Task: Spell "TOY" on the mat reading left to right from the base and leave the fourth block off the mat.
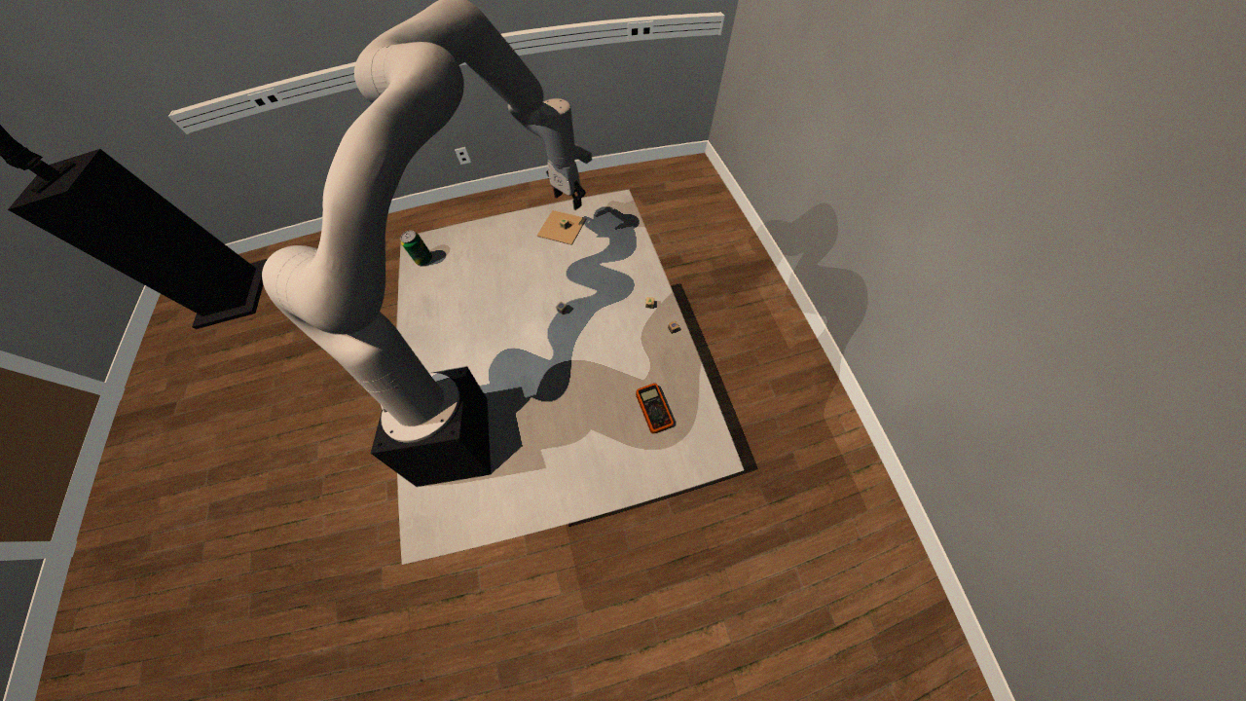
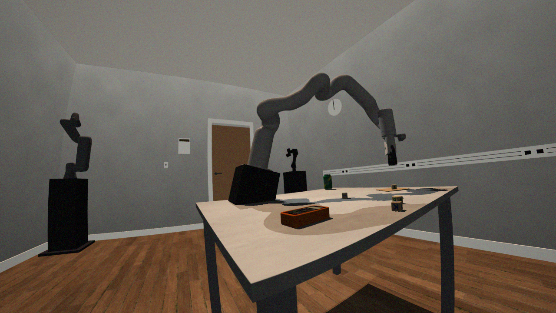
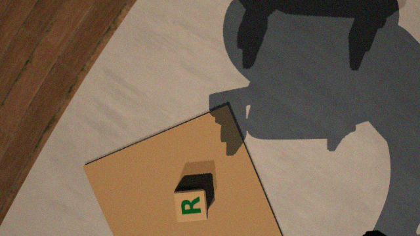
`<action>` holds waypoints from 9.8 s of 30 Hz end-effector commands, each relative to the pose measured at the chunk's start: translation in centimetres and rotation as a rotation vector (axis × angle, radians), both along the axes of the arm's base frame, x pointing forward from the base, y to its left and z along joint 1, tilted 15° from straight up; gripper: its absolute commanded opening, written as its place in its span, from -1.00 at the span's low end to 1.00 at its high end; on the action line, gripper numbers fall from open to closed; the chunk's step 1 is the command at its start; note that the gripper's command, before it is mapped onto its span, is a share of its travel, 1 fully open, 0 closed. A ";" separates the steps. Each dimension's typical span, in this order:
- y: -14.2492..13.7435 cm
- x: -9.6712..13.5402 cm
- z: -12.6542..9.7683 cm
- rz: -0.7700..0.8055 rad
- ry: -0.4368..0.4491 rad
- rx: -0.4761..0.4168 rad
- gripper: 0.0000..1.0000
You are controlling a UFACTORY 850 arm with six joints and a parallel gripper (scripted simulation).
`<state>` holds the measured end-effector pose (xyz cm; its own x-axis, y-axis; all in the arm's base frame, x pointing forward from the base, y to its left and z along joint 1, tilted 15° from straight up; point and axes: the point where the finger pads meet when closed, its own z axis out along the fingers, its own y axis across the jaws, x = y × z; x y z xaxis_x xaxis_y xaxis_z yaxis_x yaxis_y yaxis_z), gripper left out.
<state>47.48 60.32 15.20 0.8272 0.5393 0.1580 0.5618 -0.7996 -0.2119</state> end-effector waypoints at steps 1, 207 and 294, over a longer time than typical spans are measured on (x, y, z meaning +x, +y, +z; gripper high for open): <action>3.3 -2.4 1.3 0.085 -0.028 0.000 1.00; 6.0 -2.3 -8.4 -1.428 0.388 0.022 0.28; 6.8 -2.1 -10.8 -1.428 0.388 0.022 0.28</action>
